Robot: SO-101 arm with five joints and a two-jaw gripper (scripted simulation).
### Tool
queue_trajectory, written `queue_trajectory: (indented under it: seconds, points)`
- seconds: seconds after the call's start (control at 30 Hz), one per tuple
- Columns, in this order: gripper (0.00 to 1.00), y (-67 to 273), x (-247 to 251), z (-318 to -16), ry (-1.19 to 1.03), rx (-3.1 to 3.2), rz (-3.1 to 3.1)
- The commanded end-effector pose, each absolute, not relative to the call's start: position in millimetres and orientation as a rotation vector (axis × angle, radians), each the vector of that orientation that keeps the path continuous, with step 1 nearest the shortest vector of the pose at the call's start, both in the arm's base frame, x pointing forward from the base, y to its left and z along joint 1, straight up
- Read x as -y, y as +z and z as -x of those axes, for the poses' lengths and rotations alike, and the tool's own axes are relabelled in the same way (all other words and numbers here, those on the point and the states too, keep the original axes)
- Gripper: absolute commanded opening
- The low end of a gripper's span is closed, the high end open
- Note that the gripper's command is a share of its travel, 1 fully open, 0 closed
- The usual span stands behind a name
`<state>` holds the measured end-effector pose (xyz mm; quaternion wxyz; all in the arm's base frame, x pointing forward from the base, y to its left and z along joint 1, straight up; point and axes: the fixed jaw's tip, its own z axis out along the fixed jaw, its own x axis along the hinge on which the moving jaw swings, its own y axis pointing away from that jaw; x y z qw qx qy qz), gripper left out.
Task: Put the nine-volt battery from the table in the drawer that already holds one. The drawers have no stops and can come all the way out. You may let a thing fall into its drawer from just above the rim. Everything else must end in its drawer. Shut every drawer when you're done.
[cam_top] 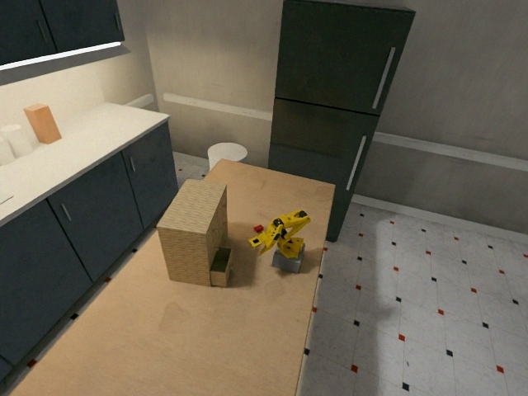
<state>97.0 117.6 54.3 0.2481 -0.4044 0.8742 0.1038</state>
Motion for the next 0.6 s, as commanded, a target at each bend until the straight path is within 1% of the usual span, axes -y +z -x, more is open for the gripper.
queue_trajectory:
  seconds: [0.0,0.27,0.57]
  points:
    - [0.21,51.3,-114.6,-96.3,0.270,-2.396,1.106]
    - [0.21,51.3,-114.6,-96.3,0.270,-2.396,1.106]
    - [0.21,85.6,-143.9,-135.0,0.323,-2.283,0.979]
